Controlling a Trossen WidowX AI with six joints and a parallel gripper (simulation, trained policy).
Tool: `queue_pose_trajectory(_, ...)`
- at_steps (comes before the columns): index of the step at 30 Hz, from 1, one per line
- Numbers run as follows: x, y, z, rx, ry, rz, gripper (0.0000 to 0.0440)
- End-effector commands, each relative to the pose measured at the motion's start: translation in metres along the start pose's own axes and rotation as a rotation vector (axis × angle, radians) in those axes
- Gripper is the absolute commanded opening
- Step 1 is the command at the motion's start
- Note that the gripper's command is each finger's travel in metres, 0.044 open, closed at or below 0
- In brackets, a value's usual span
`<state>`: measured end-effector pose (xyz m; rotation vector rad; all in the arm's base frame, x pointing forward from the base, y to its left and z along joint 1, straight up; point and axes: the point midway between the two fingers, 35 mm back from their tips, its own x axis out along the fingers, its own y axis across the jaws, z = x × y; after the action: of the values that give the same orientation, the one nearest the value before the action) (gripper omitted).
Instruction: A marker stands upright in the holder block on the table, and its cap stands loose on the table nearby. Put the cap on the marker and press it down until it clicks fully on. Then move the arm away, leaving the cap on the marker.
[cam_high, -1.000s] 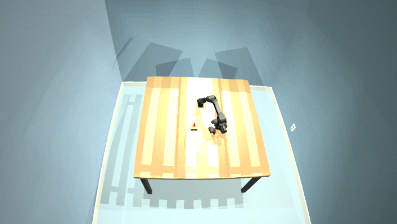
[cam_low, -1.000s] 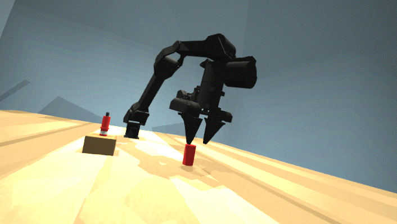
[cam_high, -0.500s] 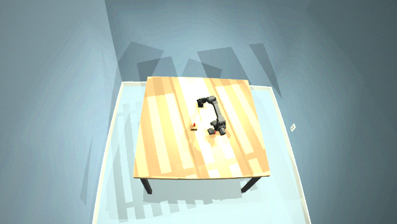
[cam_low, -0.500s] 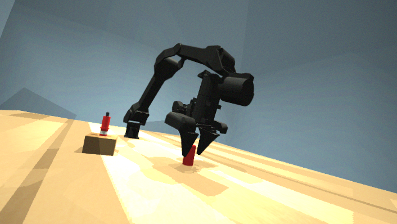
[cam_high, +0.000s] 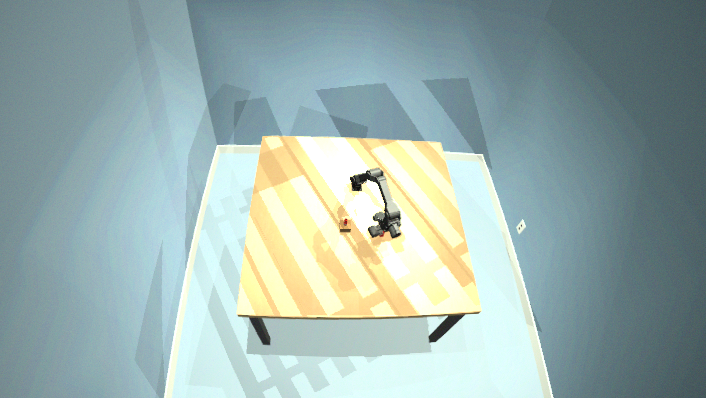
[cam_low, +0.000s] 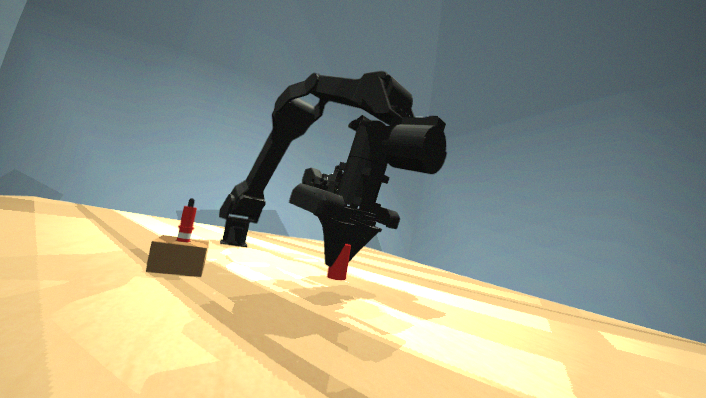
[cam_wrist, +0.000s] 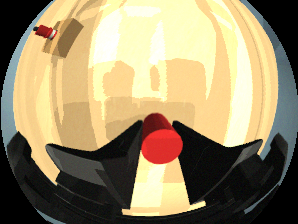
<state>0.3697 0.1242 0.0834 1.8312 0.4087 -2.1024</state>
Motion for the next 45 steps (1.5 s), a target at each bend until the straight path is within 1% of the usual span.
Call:
queue_pose_trajectory(1, -0.017, 0.007, 0.003, 0.005, 0.028, 0.014, 0.0076)
queue_pose_trajectory(8, -0.043, 0.027, 0.016, 0.035, 0.050, 0.014, 0.0073)
queue_pose_trajectory(18, -0.065, 0.062, 0.044, 0.093, 0.049, -0.014, 0.0060)
queue_pose_trajectory(30, -0.075, 0.107, 0.080, 0.191, 0.055, -0.033, 0.0036)
queue_pose_trajectory(45, -0.080, 0.159, 0.131, 0.326, 0.077, -0.049, 0.0002)
